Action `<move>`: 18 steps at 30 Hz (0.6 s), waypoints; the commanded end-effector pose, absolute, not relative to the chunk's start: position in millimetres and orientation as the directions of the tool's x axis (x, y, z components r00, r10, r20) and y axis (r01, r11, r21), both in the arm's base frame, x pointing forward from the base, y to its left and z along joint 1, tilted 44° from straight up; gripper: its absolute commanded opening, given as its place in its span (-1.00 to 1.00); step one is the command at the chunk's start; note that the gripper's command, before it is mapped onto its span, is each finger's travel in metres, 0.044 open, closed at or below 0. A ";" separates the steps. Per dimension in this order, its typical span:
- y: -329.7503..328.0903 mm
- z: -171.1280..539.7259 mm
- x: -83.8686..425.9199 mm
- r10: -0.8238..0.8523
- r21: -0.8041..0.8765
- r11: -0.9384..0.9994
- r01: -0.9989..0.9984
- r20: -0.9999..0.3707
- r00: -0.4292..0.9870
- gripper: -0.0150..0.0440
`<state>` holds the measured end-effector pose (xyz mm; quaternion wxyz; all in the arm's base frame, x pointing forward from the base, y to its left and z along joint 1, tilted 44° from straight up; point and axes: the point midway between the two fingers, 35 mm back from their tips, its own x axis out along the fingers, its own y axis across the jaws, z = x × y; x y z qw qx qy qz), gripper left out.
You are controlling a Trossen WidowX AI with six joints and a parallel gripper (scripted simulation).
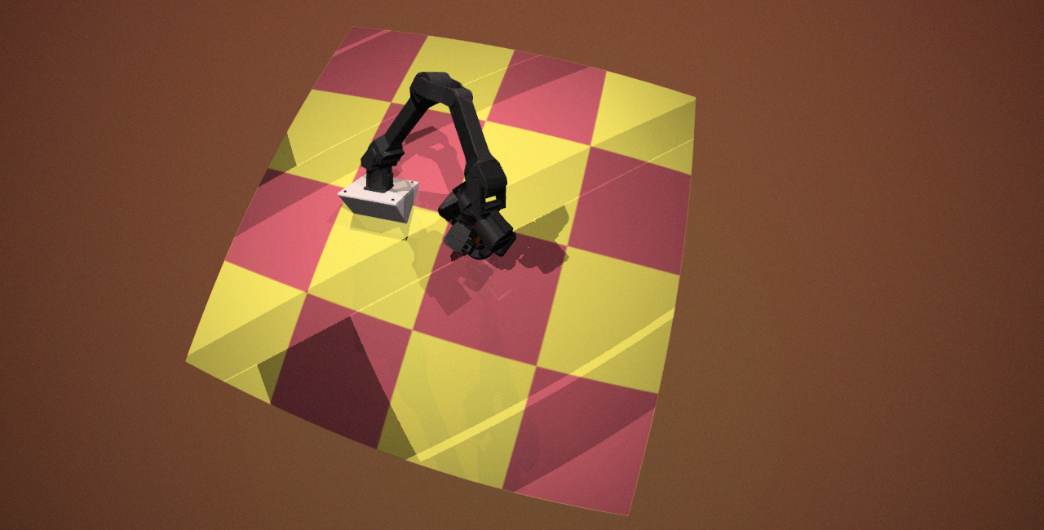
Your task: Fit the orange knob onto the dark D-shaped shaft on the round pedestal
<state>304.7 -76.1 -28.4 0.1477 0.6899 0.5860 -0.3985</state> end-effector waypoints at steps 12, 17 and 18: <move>-74.8 -29.5 301.1 0.689 -0.296 -0.306 0.905 -0.725 -0.004 -0.49; -75.0 -29.3 301.1 0.689 -0.296 -0.306 0.905 -0.725 -0.004 -0.49; -75.0 -29.3 301.1 0.689 -0.296 -0.306 0.905 -0.725 -0.004 -0.49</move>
